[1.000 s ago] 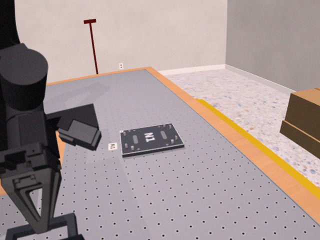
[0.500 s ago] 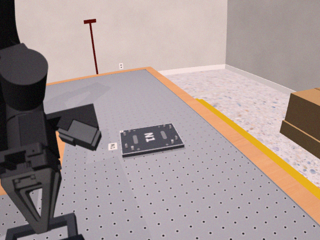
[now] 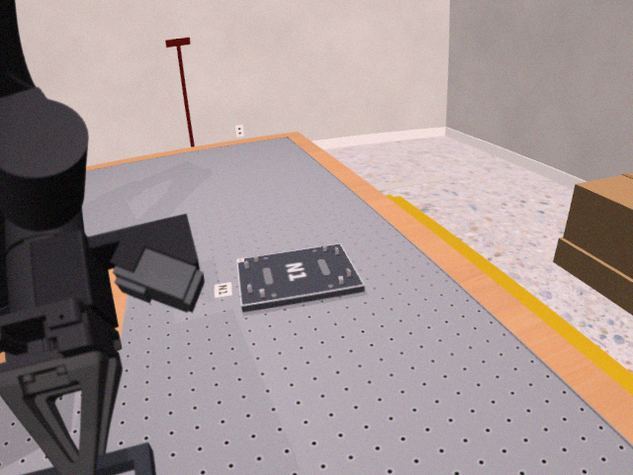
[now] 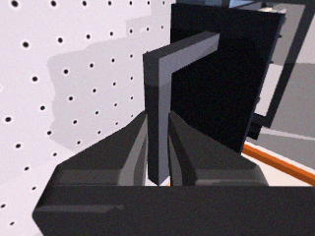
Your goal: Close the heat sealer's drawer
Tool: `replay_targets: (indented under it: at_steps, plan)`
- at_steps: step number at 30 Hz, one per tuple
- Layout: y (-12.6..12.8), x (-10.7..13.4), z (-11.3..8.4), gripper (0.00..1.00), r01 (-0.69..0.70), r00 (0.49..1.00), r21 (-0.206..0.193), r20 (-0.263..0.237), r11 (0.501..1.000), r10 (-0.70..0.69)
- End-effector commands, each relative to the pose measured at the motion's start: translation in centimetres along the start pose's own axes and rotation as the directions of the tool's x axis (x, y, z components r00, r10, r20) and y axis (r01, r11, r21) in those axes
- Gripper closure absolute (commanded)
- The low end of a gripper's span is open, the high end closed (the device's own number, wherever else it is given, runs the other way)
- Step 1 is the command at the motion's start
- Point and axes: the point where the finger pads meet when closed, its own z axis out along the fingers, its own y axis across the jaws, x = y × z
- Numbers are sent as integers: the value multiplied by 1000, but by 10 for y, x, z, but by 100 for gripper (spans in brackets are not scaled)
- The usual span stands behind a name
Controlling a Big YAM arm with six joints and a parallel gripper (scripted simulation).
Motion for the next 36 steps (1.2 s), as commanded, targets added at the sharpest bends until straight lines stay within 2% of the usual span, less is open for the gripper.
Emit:
replay_targets:
  at_steps: [1, 36]
  plan:
    - [-12, 2, 7, 100, 3, 1000, 16, -11, 1000, -2]
    - [-47, 3, 46, 100, 3, 1000, 18, -10, 1000, -3]
